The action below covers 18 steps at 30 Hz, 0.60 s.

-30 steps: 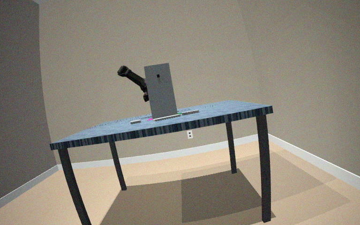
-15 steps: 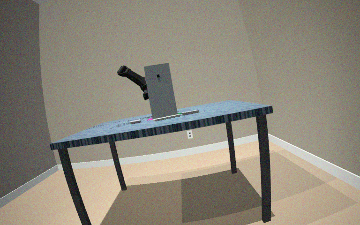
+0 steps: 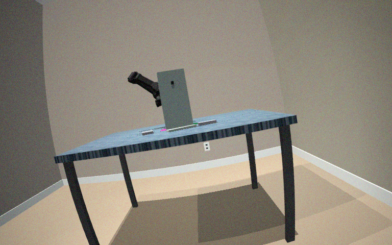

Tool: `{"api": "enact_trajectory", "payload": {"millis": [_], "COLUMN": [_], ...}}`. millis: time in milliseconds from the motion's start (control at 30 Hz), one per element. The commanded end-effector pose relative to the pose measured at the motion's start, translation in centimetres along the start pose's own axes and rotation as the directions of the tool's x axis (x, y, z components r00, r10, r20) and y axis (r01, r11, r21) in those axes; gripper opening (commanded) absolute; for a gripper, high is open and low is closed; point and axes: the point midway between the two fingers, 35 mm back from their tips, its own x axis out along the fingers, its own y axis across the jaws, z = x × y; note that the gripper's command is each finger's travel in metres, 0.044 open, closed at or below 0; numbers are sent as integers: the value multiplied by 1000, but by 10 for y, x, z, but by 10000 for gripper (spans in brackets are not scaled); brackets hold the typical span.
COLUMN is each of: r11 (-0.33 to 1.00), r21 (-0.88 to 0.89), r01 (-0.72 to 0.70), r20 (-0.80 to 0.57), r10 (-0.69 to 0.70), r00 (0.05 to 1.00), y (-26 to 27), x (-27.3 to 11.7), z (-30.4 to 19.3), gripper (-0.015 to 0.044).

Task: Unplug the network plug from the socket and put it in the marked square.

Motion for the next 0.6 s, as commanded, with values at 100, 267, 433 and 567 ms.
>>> {"api": "enact_trajectory", "payload": {"millis": [100,267,433,567], "r11": [1000,1000,1000,1000], "r21": [6,5,5,4], "r01": [-8,-10,-12,-15], "r20": [5,7,9,11], "r10": [8,10,12,15], "r00": [1000,1000,1000,1000], "y": [5,7,9,10], "x": [-6,-11,-15,-19], "z": [1,2,3,4], "gripper": [156,156,156,156]}}
